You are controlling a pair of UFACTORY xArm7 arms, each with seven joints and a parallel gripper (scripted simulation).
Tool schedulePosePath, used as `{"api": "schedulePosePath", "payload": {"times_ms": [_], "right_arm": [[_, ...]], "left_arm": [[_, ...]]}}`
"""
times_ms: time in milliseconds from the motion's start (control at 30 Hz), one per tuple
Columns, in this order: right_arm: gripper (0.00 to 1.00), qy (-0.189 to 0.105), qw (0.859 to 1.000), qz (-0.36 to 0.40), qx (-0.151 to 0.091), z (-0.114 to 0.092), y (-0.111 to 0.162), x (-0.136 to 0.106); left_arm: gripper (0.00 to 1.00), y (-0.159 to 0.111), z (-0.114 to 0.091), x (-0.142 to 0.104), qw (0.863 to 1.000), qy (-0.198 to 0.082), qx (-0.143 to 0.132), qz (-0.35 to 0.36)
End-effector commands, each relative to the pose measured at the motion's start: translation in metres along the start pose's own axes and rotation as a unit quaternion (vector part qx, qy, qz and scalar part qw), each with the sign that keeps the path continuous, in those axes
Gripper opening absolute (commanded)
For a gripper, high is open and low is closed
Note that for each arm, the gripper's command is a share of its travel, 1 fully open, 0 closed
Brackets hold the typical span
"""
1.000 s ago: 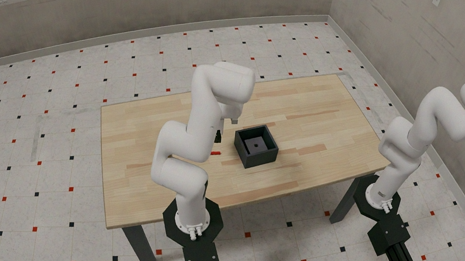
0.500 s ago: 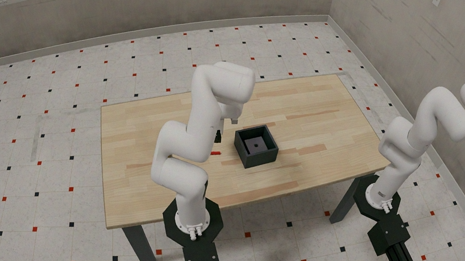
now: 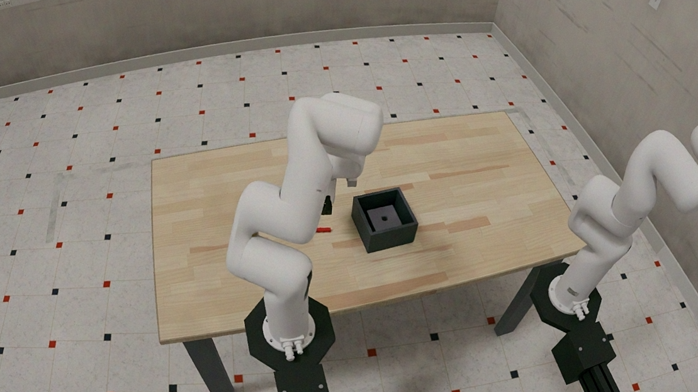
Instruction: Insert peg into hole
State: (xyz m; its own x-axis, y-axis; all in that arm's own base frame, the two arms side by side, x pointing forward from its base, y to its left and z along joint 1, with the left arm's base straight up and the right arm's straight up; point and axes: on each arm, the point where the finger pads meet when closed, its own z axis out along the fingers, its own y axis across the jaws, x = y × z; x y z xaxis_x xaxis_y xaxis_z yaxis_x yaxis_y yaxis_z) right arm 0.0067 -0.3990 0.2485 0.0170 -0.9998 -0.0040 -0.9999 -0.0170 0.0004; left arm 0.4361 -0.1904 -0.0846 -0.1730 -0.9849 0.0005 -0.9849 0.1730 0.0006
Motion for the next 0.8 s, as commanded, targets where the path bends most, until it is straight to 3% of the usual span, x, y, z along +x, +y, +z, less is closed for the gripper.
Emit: {"api": "schedulePosePath", "payload": {"times_ms": [0, 767], "right_arm": [[1.00, 0.002, 1.000, 0.000, 0.000, -0.002, 0.000, 0.001], [1.00, 0.002, 1.000, 0.000, 0.000, -0.002, 0.000, 0.001]], "left_arm": [[0.44, -0.002, 0.001, 0.000, 1.000, 0.000, 0.002, 0.000], [0.44, -0.003, 0.043, 0.000, 1.000, 0.000, 0.002, 0.000]]}}
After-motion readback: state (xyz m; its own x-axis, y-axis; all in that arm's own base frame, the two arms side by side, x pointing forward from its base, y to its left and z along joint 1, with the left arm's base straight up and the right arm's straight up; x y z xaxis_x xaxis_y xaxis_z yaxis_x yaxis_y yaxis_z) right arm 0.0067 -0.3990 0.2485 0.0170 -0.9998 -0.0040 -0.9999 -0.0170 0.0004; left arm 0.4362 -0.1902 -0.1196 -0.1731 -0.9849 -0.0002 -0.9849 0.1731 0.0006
